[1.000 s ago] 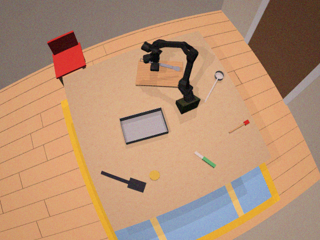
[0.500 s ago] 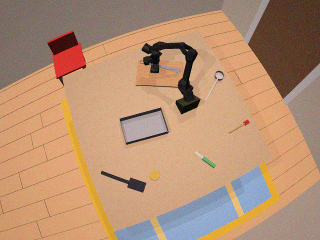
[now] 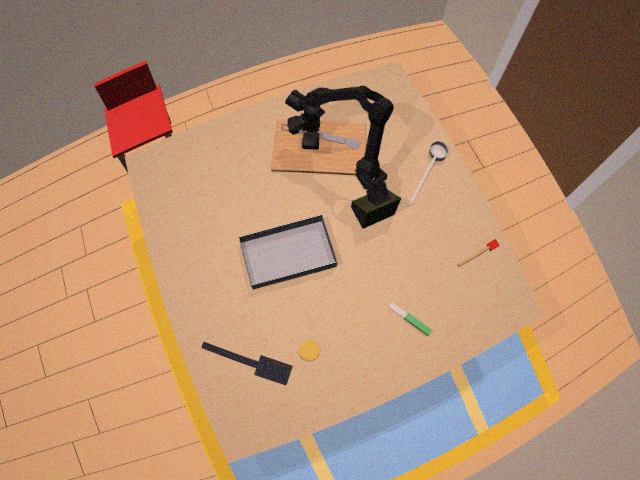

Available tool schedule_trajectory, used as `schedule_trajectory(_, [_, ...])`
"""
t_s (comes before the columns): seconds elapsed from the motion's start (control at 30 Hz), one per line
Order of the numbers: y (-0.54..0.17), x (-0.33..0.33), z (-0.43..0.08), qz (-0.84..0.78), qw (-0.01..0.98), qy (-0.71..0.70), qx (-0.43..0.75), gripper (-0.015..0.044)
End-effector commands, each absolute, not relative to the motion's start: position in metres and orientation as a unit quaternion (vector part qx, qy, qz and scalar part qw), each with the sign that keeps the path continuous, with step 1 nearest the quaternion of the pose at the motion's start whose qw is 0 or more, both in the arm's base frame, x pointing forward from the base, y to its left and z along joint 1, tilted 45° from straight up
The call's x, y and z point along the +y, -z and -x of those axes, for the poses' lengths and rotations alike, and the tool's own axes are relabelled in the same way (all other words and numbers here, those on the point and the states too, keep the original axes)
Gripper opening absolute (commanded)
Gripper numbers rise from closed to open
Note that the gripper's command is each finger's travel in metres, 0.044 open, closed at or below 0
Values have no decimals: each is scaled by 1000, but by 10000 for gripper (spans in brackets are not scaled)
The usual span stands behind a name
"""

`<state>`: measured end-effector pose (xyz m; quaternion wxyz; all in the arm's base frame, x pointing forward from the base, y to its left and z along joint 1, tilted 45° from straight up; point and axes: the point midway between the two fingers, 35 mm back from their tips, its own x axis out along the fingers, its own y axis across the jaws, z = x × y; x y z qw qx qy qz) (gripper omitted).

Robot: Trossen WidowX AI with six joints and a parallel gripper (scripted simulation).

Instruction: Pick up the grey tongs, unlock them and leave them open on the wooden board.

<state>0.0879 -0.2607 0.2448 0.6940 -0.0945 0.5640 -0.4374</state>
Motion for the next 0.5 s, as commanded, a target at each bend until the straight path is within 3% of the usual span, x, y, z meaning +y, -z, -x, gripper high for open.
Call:
schedule_trajectory(0.0, [-240, -265, -87, 97, 695, 436, 564, -150])
schedule_trajectory(0.4, [-233, -271, -84, 99, 694, 437, 564, -150])
schedule_trajectory(0.47, [-234, -270, -84, 97, 693, 438, 564, -97])
